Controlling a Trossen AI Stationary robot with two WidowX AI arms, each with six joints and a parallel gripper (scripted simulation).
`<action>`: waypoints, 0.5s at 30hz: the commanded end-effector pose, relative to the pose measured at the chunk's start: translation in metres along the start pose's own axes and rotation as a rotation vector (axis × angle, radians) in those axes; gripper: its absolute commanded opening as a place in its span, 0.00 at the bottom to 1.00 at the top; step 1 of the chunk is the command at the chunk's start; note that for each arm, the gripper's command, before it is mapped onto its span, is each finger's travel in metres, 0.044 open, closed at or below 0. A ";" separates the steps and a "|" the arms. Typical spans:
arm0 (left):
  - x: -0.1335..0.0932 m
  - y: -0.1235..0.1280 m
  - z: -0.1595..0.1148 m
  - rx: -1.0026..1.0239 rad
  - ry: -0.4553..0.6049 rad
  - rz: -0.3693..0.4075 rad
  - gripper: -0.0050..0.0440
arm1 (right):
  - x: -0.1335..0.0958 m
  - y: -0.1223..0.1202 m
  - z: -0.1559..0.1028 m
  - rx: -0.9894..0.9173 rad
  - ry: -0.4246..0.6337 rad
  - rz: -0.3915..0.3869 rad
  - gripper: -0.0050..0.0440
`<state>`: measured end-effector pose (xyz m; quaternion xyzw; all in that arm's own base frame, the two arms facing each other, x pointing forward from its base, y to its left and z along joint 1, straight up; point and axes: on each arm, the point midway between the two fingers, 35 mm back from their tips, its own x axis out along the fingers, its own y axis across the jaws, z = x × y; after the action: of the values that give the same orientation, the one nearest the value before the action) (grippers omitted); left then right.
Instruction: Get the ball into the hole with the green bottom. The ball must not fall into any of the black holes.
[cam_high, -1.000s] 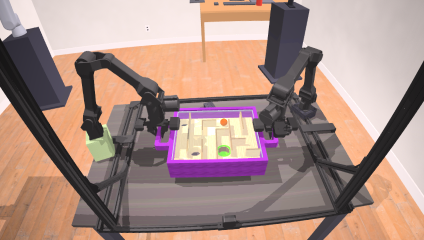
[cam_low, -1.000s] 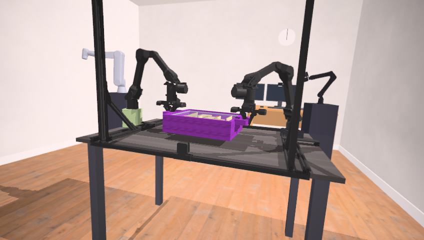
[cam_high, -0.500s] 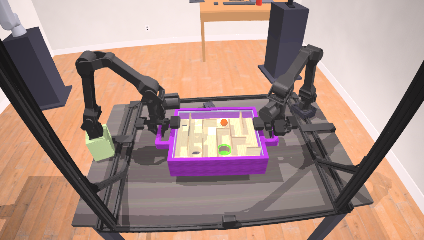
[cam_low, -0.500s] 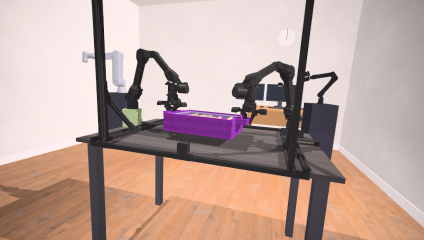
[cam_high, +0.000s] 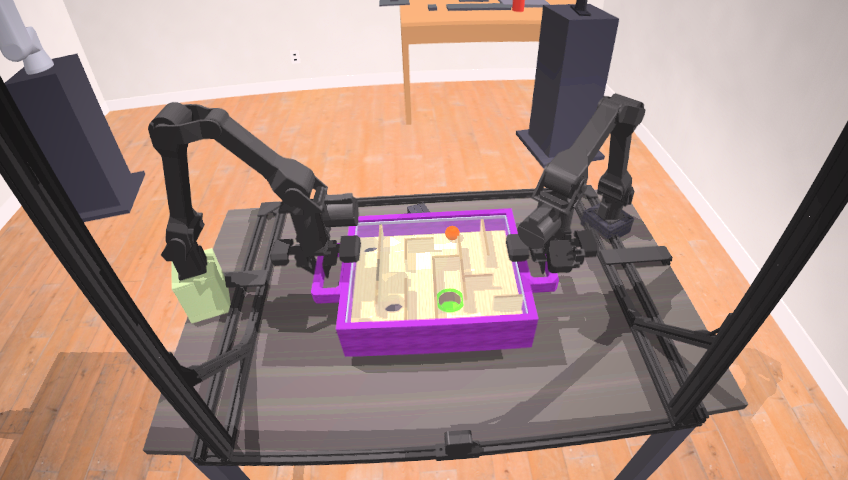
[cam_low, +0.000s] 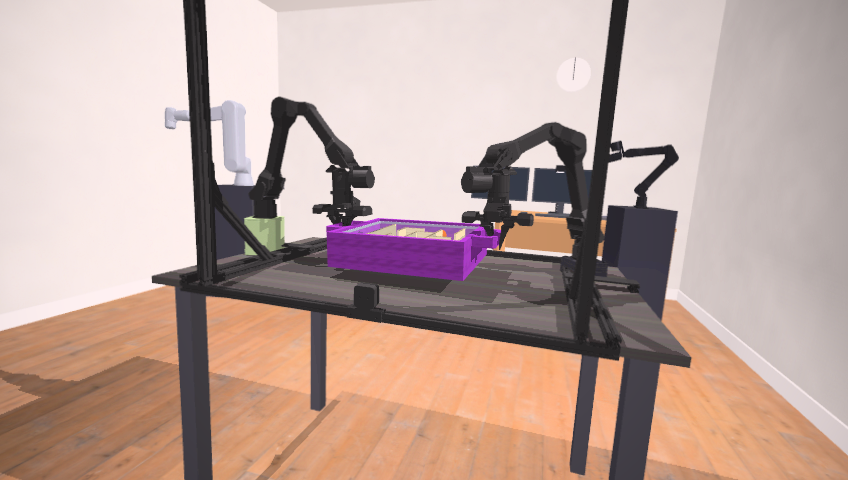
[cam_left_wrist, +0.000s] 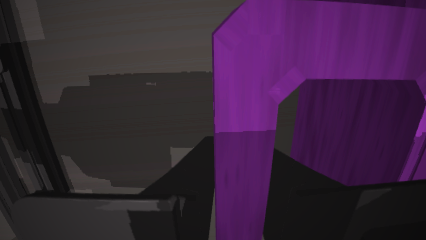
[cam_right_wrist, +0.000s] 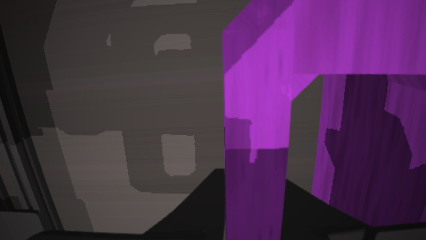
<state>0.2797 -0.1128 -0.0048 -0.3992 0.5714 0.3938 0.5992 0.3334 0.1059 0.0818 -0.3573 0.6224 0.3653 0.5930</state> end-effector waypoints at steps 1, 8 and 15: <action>-0.001 0.002 -0.001 0.002 -0.011 0.000 0.14 | 0.000 -0.002 0.002 0.002 0.009 -0.003 0.14; -0.006 0.000 0.003 0.002 0.071 0.029 0.14 | 0.007 -0.001 -0.002 0.002 -0.073 -0.031 0.14; -0.013 -0.001 0.003 0.002 0.073 0.056 0.14 | 0.014 0.000 -0.001 0.002 -0.075 -0.058 0.14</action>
<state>0.2781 -0.1100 0.0044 -0.3980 0.6006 0.3937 0.5709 0.3352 0.1041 0.0698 -0.3583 0.5944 0.3626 0.6220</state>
